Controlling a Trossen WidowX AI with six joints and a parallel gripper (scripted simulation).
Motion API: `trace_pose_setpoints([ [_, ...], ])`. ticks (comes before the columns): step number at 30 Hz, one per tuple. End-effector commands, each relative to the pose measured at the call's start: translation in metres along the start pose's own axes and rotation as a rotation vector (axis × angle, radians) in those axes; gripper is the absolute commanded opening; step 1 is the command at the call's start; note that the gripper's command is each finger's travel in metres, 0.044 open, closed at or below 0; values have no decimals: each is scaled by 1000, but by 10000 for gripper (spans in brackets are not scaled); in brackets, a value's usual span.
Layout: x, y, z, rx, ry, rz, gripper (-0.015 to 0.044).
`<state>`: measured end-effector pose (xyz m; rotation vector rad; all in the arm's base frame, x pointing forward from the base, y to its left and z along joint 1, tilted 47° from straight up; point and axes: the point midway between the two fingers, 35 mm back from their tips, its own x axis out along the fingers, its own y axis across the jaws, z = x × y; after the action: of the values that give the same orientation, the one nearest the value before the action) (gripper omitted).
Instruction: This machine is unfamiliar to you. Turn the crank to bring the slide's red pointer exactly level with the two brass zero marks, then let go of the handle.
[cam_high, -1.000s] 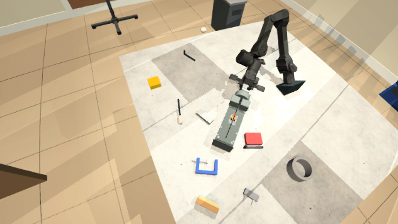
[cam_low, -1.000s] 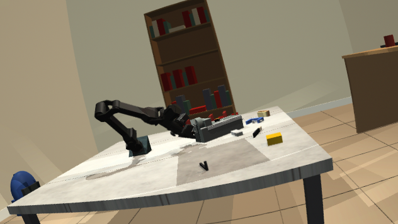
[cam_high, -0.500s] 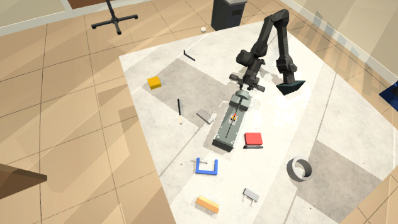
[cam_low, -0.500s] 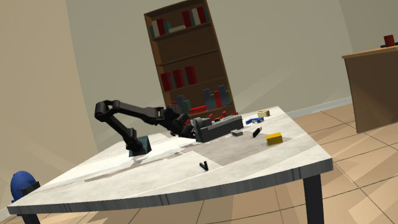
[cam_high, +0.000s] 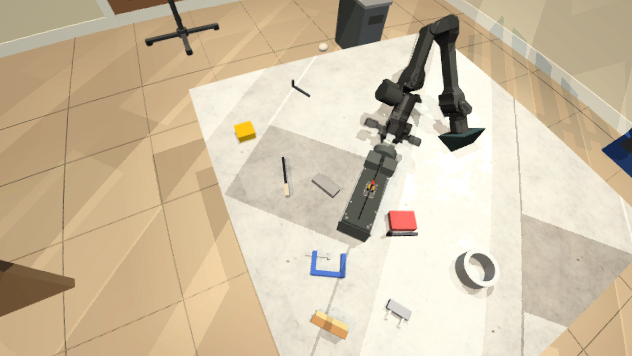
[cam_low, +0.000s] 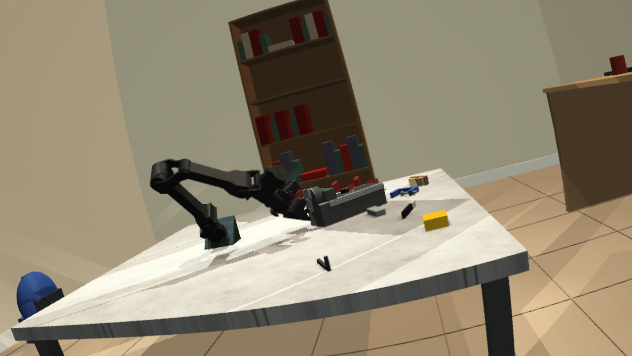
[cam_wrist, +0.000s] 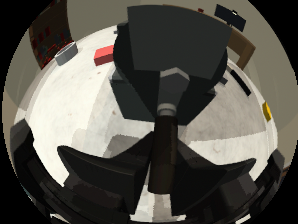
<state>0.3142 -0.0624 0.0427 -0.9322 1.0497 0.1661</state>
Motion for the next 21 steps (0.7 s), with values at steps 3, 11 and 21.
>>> trace_pose_setpoints([
  [3,0,9,-1,-10,0,22,0],
  [11,0,10,0,-10,0,22,0],
  [21,-1,11,0,-10,0,22,0],
])
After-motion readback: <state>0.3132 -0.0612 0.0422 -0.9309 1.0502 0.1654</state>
